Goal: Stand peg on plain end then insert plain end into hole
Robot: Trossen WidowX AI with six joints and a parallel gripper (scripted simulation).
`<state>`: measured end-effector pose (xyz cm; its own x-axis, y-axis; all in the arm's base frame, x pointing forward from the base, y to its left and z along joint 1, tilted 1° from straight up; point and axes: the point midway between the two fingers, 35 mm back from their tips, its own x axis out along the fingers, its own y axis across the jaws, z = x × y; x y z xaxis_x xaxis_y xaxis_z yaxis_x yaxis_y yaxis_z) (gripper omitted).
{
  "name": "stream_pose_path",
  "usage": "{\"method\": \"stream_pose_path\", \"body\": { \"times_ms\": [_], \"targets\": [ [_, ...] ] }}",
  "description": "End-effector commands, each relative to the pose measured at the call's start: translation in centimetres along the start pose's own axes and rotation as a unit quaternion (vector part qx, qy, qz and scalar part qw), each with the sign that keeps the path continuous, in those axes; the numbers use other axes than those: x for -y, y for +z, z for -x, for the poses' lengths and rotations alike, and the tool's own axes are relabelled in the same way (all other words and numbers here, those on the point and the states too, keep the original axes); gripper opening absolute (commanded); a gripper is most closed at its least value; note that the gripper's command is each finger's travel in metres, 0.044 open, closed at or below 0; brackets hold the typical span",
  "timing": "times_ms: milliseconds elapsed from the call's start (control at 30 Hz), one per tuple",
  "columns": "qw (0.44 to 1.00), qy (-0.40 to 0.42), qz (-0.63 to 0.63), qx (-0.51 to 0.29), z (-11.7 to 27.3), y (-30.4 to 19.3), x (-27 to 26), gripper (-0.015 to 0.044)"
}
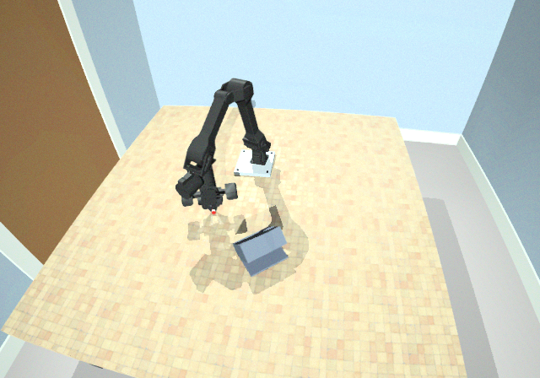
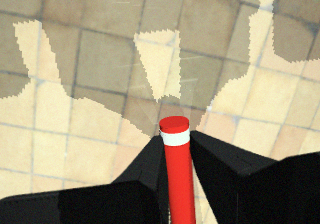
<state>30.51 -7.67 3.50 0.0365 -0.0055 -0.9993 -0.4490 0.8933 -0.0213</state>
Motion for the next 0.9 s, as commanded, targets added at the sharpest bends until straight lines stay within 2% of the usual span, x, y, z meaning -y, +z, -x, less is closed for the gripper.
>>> {"method": "stream_pose_path", "body": {
  "times_ms": [0,867],
  "targets": [
    [1.000,-0.002,0.000,-0.001,0.0,0.0,0.1,0.0051],
    [0.994,0.000,0.000,0.107,1.4,-0.9,0.0,0.0051]
  ]
}}
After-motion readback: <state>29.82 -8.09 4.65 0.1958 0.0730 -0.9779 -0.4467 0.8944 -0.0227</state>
